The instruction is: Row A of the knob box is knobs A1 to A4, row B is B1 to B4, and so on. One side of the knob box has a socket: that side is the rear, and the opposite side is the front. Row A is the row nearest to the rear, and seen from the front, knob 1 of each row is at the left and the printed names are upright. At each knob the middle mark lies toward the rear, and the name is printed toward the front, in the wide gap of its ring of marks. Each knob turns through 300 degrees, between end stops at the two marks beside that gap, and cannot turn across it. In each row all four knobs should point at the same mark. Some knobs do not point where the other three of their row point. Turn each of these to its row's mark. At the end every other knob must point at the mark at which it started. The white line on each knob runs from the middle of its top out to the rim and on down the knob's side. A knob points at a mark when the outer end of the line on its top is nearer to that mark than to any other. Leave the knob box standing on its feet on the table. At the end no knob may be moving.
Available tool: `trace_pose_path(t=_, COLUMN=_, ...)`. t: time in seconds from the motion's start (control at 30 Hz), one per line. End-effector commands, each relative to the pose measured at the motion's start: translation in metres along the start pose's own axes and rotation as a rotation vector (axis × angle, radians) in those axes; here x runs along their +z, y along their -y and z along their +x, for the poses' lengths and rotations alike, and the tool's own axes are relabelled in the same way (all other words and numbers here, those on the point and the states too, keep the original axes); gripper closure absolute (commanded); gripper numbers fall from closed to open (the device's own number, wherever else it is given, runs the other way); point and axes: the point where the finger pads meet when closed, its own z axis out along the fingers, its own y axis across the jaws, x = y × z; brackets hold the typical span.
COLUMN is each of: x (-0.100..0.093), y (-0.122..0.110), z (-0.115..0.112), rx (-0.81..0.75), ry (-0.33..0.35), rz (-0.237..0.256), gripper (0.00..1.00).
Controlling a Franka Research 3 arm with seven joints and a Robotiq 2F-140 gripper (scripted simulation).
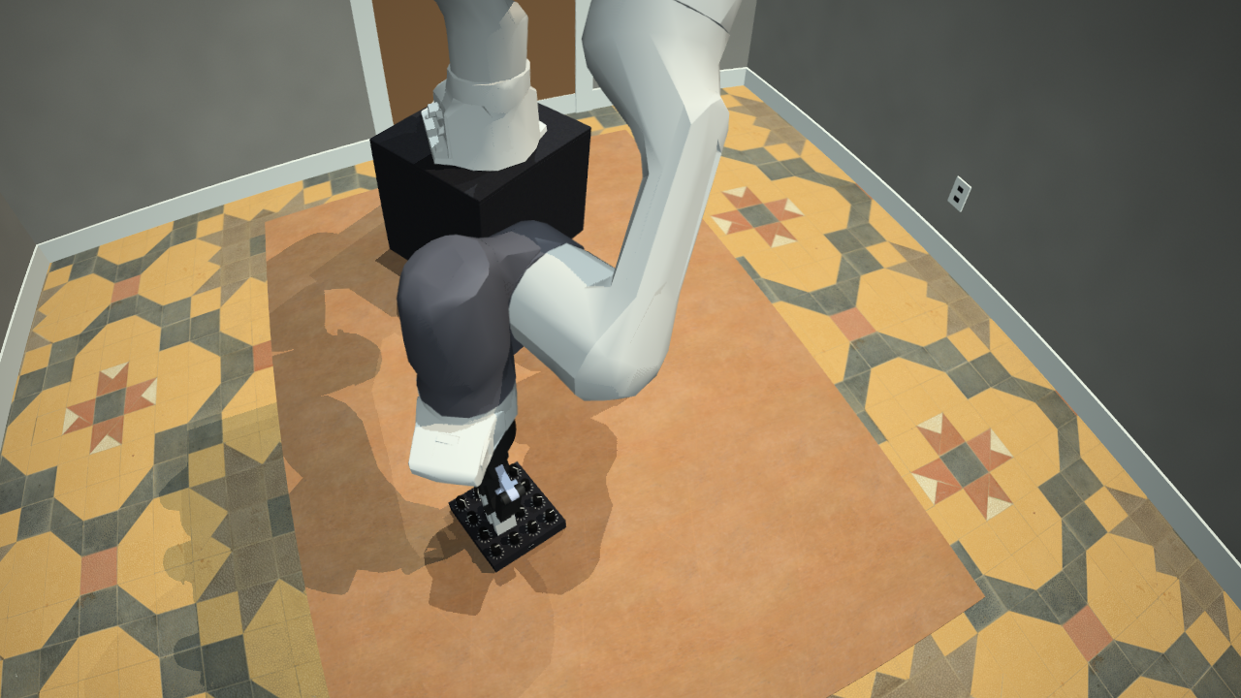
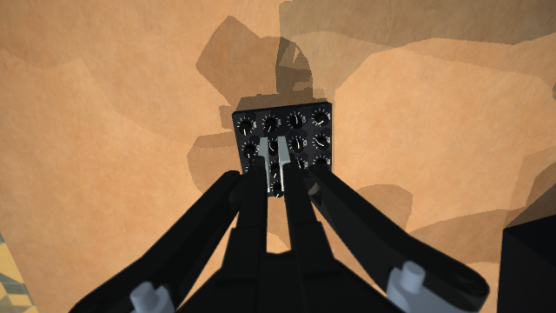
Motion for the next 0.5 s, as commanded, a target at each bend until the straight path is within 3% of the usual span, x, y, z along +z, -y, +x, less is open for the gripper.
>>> trace_pose_path(t=0.0, x=0.0007, y=0.0, z=0.0009, rx=-0.001, ry=-0.002, rz=0.001, gripper=0.95)
trace_pose_path(t=0.47, x=0.0007, y=0.0, z=0.0009, rx=-0.029, ry=-0.002, rz=0.001, gripper=0.95)
